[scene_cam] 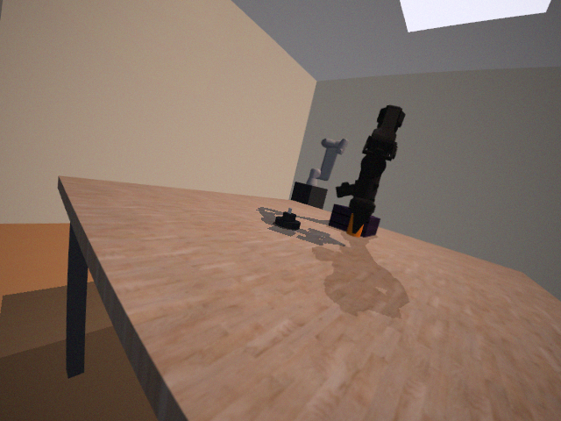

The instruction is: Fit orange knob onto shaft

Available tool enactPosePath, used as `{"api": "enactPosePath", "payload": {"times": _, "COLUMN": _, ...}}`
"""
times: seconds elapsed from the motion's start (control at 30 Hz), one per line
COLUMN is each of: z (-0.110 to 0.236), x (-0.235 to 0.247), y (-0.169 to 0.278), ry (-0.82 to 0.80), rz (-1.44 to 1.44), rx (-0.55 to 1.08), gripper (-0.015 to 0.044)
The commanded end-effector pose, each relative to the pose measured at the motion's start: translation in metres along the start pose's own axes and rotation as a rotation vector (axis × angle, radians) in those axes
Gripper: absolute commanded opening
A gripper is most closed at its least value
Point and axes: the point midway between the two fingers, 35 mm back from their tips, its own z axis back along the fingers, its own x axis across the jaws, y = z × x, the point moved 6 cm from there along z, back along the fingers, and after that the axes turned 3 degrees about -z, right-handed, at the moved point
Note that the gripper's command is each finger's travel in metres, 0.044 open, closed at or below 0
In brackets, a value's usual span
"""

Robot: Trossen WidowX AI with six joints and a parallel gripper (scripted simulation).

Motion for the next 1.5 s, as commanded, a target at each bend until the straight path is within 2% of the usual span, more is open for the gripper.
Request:
{"api": "enactPosePath", "payload": {"times": 0.0, "z": 0.016, "x": 0.003, "y": 0.0, "ry": -0.014, "rz": 0.006, "rx": -0.003, "gripper": 0.0}}
{"api": "enactPosePath", "payload": {"times": 0.9, "z": 0.1, "x": 0.001, "y": 0.001, "ry": -0.015, "rz": 0.006, "rx": -0.003, "gripper": 0.0}}
{"api": "enactPosePath", "payload": {"times": 1.13, "z": 0.101, "x": 0.002, "y": -0.003, "ry": -0.015, "rz": 0.003, "rx": -0.006, "gripper": 0.0}}
{"api": "enactPosePath", "payload": {"times": 1.47, "z": 0.095, "x": 0.007, "y": -0.031, "ry": -0.014, "rz": -0.01, "rx": -0.018, "gripper": 0.0}}
